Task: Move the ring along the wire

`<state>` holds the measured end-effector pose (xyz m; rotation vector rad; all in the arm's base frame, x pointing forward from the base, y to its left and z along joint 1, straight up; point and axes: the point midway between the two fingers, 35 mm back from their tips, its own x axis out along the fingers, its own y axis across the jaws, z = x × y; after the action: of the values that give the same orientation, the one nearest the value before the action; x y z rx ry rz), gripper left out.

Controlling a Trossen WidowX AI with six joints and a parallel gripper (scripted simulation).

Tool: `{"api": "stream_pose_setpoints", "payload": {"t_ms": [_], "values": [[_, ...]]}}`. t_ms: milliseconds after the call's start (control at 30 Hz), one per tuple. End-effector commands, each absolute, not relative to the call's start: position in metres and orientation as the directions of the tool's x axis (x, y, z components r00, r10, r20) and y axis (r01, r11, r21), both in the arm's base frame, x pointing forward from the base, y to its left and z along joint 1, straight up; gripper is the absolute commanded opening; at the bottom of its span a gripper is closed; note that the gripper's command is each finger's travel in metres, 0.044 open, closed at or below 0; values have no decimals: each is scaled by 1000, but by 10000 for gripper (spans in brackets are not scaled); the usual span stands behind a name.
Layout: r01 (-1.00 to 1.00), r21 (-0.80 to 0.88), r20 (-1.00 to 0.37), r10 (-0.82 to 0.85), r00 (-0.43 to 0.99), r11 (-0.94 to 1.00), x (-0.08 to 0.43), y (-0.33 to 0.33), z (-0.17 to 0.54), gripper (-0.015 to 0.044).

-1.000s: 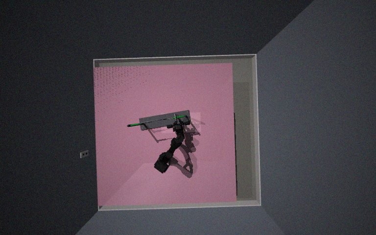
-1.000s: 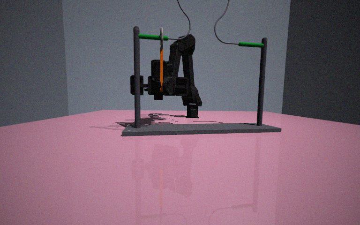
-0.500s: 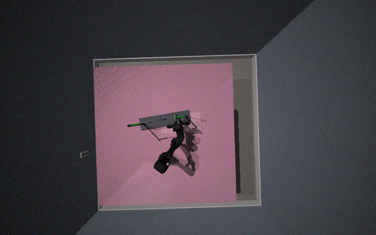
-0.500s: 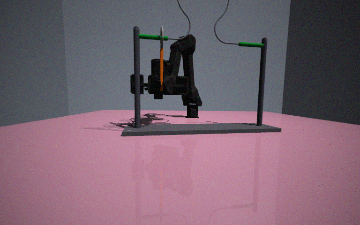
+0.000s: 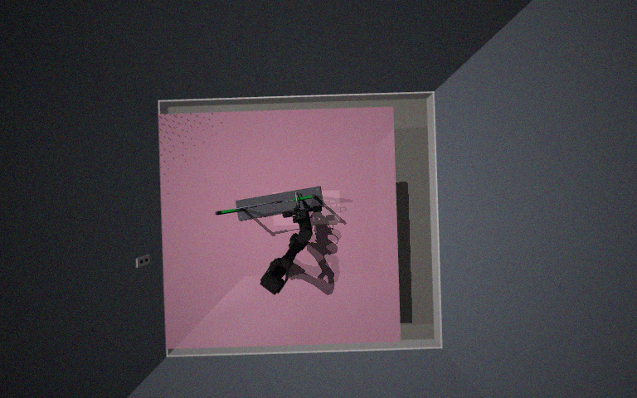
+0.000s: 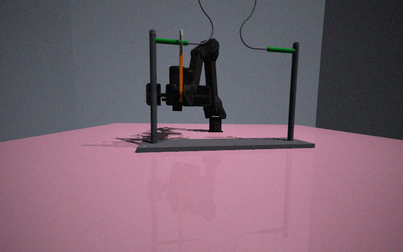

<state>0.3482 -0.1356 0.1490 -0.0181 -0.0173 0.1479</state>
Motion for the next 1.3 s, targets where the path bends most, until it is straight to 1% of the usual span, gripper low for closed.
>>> {"api": "stream_pose_setpoints", "payload": {"t_ms": [0,833,1267], "values": [[-147,-17,17,148,989,989,348,-136,150,-150],[-152,-7,16,152,988,988,345,-110,149,-150],[-155,50,17,154,988,987,342,-90,149,-150]]}}
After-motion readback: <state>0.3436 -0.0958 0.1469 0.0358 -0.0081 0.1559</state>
